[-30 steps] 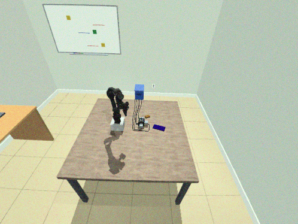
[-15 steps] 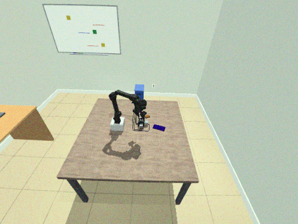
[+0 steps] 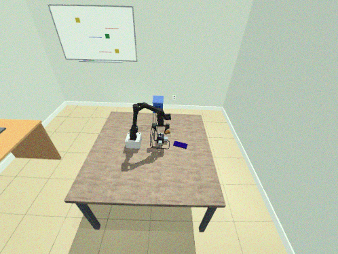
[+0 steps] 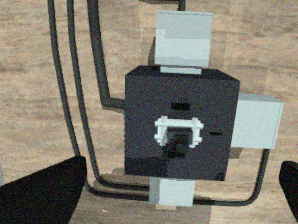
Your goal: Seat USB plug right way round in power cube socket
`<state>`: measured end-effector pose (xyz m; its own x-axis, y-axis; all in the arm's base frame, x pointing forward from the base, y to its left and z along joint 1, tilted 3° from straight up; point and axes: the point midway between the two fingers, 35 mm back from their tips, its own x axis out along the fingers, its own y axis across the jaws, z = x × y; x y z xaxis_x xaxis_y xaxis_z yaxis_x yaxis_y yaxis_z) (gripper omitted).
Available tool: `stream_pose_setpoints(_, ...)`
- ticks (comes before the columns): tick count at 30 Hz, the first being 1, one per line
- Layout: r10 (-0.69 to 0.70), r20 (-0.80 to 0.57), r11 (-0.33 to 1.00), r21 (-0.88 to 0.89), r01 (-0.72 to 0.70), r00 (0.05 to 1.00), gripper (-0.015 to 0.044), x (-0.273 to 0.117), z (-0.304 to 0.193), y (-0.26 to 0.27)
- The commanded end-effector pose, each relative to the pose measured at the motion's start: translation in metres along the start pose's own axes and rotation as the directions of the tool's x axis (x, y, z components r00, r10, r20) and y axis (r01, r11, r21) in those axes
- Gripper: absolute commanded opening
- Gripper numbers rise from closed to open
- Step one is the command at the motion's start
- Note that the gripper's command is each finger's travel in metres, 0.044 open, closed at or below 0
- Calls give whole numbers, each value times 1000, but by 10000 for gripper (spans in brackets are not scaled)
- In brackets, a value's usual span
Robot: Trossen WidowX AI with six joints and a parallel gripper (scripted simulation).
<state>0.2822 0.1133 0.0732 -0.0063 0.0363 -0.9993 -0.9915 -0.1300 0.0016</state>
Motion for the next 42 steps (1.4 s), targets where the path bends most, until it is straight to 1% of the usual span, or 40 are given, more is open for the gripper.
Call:
stream_pose_setpoints(1,-5,6,1000,-13,5,1000,440,0,0,0)
stream_pose_setpoints(38,-5,6,1000,-13,5,1000,440,30,0,0)
stream_pose_setpoints(42,-6,1,1000,-12,6,1000,335,29,-1,0)
